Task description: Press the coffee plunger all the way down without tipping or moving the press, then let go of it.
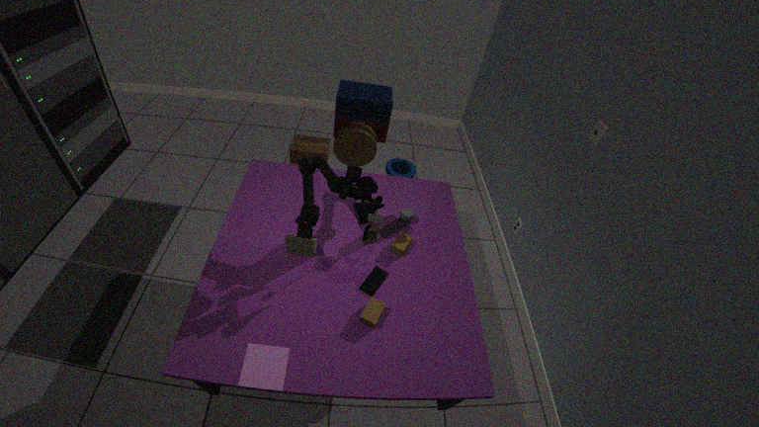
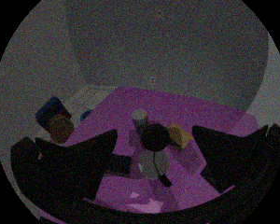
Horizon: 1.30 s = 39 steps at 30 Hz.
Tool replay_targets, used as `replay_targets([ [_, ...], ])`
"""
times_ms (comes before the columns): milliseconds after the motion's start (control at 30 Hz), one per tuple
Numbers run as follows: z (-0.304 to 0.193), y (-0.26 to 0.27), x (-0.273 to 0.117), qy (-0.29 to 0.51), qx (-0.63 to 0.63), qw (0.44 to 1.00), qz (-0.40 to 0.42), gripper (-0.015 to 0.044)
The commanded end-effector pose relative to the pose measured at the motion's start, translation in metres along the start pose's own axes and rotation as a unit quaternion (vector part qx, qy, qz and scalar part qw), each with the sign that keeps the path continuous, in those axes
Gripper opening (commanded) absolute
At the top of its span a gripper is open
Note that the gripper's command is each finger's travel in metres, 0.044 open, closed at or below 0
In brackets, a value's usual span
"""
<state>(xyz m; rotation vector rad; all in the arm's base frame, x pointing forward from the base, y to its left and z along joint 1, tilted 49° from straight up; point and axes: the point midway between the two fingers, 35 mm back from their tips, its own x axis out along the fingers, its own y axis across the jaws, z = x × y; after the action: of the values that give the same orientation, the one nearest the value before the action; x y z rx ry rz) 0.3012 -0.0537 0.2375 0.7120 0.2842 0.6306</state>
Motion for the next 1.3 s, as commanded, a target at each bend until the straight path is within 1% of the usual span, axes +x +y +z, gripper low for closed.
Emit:
replay_targets([
  [0,-0.001,0.001,0.001,0.002,-0.005,1.0,-0.005,0.0414],
  [367,-0.001,0.001,0.001,0.002,-0.005,1.0,-0.005,0.0125],
  [767,-0.002,0.0,0.002,0.002,-0.005,1.0,-0.006,0.0125],
  [1267,-0.02,-0.004,0.017,0.004,-0.006,1.0,-0.007,0.0125],
])
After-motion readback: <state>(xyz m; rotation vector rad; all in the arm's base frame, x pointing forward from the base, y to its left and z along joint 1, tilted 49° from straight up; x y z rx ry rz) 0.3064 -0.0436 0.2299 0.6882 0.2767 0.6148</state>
